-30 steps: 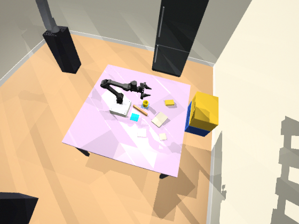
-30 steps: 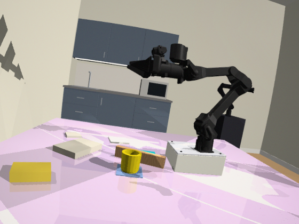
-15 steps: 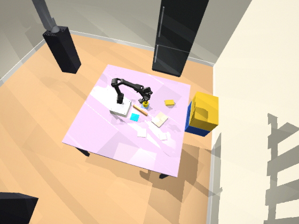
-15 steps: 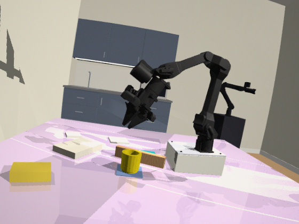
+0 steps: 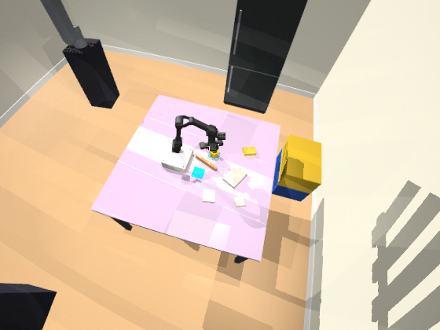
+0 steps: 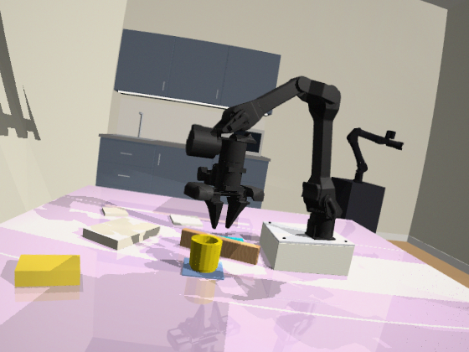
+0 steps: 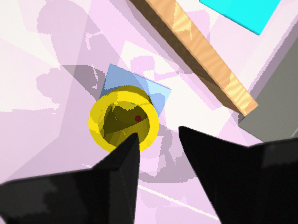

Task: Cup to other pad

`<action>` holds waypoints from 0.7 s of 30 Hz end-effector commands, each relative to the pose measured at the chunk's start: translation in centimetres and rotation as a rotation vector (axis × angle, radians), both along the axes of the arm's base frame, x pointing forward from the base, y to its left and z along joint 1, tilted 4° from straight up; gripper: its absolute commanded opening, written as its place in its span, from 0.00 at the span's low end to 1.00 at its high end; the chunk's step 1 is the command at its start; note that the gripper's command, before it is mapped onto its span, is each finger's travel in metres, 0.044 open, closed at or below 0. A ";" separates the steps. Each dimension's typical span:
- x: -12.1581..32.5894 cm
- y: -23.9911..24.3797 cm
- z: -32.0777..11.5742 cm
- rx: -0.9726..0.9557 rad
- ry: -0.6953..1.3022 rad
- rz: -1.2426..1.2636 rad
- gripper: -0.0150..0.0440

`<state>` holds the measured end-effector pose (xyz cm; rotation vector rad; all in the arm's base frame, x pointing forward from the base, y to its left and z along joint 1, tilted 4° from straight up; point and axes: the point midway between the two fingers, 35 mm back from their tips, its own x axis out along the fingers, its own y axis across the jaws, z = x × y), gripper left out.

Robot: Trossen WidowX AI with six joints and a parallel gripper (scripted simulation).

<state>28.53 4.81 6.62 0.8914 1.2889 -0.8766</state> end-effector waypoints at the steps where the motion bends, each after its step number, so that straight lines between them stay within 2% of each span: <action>1: 0.1 0.0 -0.2 -0.004 0.006 -0.009 0.54; 21: 0.5 -0.1 -3.4 -0.004 0.006 -0.009 0.54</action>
